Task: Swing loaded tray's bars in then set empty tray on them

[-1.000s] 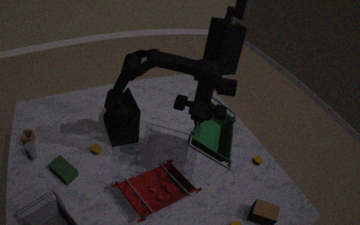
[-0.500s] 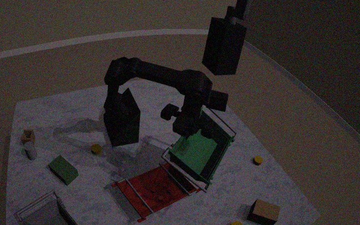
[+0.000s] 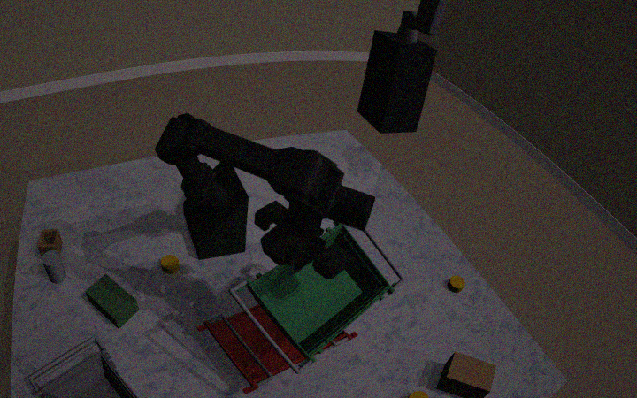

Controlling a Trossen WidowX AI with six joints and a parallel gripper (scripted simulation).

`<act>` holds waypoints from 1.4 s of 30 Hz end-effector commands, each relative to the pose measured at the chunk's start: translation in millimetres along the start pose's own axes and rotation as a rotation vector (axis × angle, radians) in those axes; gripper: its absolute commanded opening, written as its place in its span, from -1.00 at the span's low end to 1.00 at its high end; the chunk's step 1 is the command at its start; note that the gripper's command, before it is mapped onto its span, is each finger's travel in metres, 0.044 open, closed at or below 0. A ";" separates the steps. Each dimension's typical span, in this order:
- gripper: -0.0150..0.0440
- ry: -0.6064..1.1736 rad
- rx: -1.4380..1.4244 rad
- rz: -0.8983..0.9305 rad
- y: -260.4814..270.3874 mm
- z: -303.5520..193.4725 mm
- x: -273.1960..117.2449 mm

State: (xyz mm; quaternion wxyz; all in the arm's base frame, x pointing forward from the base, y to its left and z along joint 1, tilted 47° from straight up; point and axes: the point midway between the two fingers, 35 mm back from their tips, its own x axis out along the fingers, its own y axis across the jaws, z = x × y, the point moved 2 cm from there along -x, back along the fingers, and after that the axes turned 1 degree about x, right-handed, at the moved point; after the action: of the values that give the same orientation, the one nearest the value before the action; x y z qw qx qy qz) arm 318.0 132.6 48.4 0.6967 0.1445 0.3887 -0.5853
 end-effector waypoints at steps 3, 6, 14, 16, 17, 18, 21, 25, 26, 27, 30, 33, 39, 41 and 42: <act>-0.49 -0.018 0.104 0.015 -5.7 34.6 -0.7; -0.49 -0.026 0.151 0.010 -9.3 50.0 2.5; -0.49 -0.030 0.172 0.008 -11.1 57.0 4.0; -0.49 -0.030 0.172 0.008 -11.1 57.0 4.0; -0.49 -0.030 0.172 0.008 -11.1 57.0 4.0; -0.49 -0.030 0.172 0.008 -11.1 57.0 4.0; -0.49 -0.030 0.172 0.008 -11.1 57.0 4.0; -0.49 -0.030 0.172 0.008 -11.1 57.0 4.0; -0.49 -0.030 0.172 0.008 -11.1 57.0 4.0; -0.49 -0.030 0.172 0.008 -11.1 57.0 4.0; -0.49 -0.030 0.172 0.008 -11.1 57.0 4.0; -0.49 -0.030 0.172 0.008 -11.1 57.0 4.0; -0.49 -0.030 0.172 0.008 -11.1 57.0 4.0; -0.49 -0.030 0.172 0.008 -11.6 56.9 4.0; -0.49 -0.030 0.172 0.008 -12.1 56.9 4.0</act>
State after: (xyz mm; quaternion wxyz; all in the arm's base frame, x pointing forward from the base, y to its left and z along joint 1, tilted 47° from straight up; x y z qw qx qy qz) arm 329.2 85.1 83.6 0.6834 0.1962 0.3285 -0.6217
